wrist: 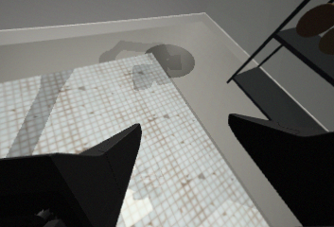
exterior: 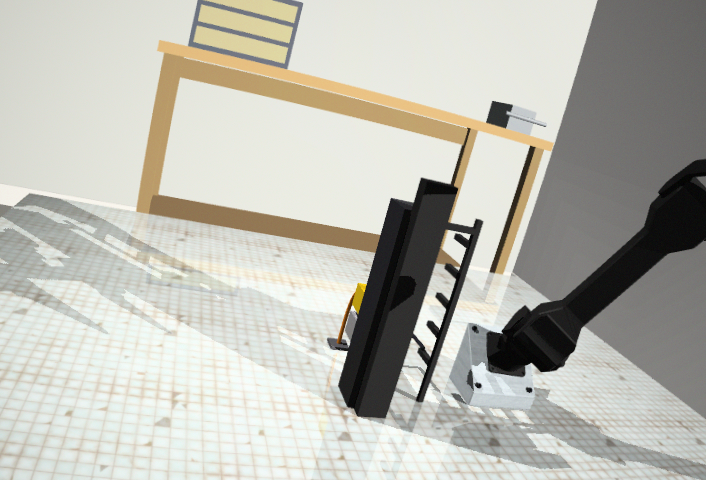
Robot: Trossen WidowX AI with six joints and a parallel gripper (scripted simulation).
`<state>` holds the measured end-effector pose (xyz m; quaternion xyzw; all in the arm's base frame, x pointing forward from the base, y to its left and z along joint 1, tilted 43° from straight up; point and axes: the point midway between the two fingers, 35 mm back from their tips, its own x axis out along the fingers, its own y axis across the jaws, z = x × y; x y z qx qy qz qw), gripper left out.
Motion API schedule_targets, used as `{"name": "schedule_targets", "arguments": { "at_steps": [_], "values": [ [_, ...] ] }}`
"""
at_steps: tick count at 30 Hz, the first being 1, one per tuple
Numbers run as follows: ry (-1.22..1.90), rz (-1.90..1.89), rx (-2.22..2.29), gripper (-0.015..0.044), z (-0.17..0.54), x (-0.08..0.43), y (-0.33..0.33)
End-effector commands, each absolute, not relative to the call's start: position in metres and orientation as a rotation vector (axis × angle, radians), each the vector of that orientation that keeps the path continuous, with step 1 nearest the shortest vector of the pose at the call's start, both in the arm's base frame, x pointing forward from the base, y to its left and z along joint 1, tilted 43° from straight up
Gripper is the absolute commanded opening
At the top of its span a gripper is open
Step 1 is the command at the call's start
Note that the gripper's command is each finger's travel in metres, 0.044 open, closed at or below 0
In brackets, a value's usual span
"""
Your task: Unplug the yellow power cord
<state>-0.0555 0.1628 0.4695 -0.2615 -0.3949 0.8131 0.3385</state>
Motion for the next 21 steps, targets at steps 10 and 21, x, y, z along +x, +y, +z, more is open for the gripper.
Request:
{"name": "schedule_targets", "arguments": {
  "at_steps": [10, 21],
  "values": [
    [-0.503, 2.036, -0.694, 0.016, 0.437, 0.023, 0.21],
    [0.219, 1.778, -0.476, 0.016, 0.371, 0.148, 0.228]
  ]
}}
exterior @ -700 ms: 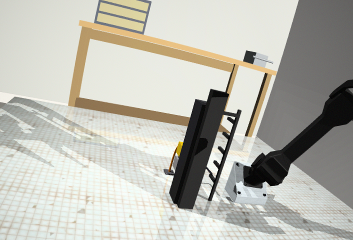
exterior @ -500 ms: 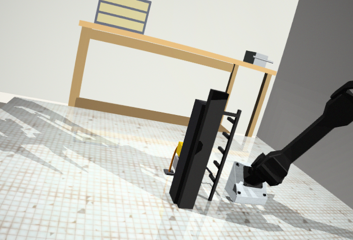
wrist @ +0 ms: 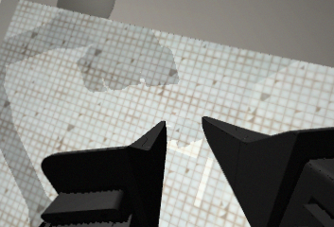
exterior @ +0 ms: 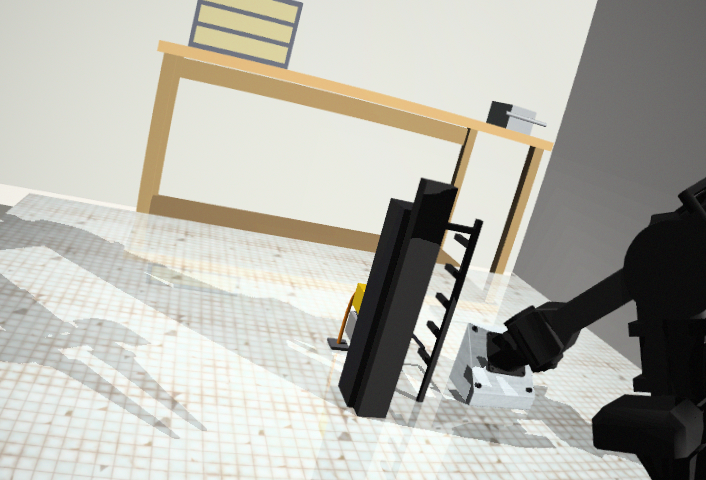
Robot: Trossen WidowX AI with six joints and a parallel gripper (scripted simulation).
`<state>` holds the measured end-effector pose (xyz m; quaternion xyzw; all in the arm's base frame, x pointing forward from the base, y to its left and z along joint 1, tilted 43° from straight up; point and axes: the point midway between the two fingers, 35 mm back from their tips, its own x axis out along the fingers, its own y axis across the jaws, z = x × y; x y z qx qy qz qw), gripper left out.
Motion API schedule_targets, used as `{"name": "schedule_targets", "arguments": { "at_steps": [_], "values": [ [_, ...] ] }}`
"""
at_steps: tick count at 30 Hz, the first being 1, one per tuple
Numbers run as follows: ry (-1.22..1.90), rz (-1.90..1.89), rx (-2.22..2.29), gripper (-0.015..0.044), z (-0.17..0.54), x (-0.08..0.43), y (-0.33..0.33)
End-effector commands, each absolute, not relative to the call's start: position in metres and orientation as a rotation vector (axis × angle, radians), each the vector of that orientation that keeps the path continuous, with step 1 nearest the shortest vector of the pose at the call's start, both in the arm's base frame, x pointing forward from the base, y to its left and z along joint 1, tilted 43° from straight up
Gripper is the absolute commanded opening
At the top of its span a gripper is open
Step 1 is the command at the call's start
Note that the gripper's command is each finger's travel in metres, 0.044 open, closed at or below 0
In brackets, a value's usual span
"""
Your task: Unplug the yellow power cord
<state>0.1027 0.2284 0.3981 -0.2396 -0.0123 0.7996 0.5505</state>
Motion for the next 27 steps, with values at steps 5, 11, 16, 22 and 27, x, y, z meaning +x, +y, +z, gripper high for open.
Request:
{"name": "schedule_targets", "arguments": {
  "at_steps": [5, 11, 16, 22, 27],
  "values": [
    [0.543, 1.579, -0.309, 0.016, 0.328, 0.208, 0.213],
    [0.88, 1.301, -0.073, 0.016, 0.273, 0.269, 0.178],
    [1.118, 1.042, 0.146, 0.016, 0.224, 0.306, 0.136],
    [1.357, 0.697, 0.433, 0.016, 0.163, 0.331, 0.077],
    [1.516, 0.383, 0.688, 0.016, 0.111, 0.335, 0.024]
  ]
}}
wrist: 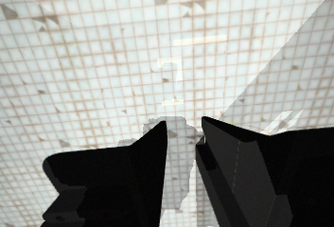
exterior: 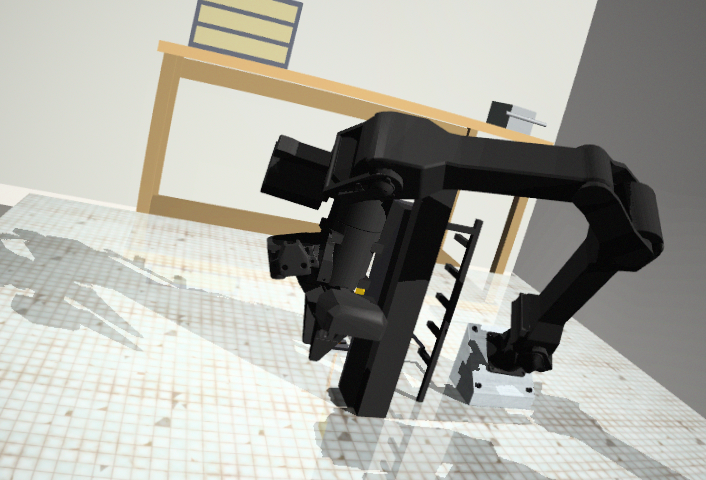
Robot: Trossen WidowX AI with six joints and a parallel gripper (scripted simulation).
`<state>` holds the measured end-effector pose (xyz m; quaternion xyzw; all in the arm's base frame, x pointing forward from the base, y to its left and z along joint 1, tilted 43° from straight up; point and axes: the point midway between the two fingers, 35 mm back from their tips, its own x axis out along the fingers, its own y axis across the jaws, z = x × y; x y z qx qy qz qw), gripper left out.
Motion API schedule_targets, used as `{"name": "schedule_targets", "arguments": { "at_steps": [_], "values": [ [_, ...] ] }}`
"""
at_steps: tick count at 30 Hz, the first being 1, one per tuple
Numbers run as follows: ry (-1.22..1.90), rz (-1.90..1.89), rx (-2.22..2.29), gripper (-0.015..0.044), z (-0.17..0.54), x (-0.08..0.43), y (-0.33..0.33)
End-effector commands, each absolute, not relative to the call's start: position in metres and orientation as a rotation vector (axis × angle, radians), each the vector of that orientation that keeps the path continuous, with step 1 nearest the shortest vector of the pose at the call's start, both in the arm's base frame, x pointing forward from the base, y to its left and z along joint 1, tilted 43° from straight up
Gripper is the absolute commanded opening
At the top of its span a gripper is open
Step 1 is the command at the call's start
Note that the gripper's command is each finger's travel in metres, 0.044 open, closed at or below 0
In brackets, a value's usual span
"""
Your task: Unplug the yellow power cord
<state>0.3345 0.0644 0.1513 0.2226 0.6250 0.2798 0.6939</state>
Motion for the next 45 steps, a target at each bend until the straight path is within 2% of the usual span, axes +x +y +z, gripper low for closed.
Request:
{"name": "schedule_targets", "arguments": {
  "at_steps": [1, 5, 16, 45],
  "values": [
    [1.544, 0.318, 0.74, 0.016, 0.101, 0.334, 0.013],
    [1.643, 0.085, 0.91, 0.016, 0.064, 0.318, -0.03],
    [1.754, -0.672, 1.645, 0.016, 0.018, 0.244, -0.113],
    [1.755, -0.687, 1.661, 0.016, 0.033, 0.241, -0.098]
  ]
}}
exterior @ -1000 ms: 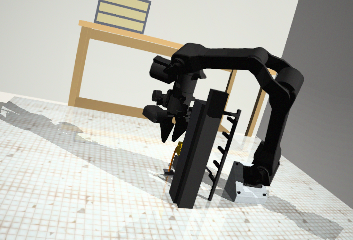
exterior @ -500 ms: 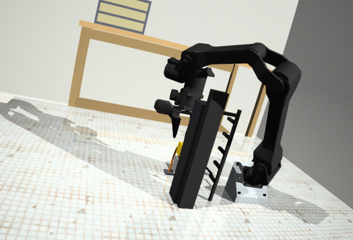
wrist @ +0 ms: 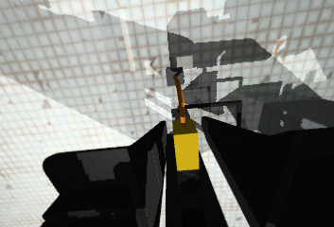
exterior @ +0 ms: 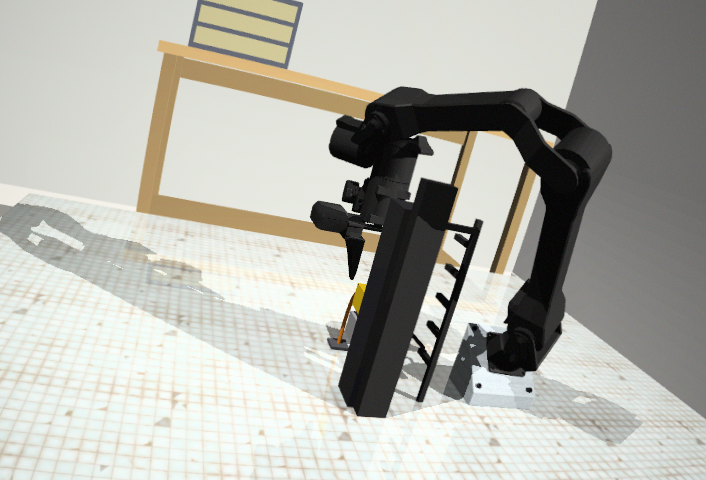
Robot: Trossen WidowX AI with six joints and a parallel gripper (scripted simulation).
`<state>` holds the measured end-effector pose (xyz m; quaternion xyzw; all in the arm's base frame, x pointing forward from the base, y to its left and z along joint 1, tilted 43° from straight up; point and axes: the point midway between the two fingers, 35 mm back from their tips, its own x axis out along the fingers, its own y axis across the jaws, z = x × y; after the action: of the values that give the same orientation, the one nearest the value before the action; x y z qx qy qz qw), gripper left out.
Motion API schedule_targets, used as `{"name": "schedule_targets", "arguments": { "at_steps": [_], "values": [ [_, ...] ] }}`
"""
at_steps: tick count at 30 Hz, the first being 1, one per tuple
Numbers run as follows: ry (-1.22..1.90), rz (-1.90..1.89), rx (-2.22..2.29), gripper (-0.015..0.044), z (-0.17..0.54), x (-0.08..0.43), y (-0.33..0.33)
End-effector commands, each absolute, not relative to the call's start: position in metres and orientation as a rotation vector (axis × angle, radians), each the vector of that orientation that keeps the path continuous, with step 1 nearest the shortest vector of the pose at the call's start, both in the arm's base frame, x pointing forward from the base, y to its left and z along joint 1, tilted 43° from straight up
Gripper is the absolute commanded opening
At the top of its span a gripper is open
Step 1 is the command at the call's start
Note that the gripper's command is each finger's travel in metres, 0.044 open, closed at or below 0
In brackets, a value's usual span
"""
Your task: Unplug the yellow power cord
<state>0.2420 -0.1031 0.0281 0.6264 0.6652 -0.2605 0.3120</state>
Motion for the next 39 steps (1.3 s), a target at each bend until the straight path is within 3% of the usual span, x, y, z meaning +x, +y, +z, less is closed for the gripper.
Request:
{"name": "schedule_targets", "arguments": {
  "at_steps": [1, 28, 32, 39],
  "values": [
    [1.755, -0.687, 1.661, 0.016, 0.034, 0.241, -0.096],
    [1.757, -0.686, 1.662, 0.016, 0.035, 0.238, -0.077],
    [1.759, -0.686, 1.654, 0.0055, 0.037, 0.238, -0.079],
    [1.759, -0.686, 1.654, 0.0008, 0.037, 0.238, -0.079]
  ]
}}
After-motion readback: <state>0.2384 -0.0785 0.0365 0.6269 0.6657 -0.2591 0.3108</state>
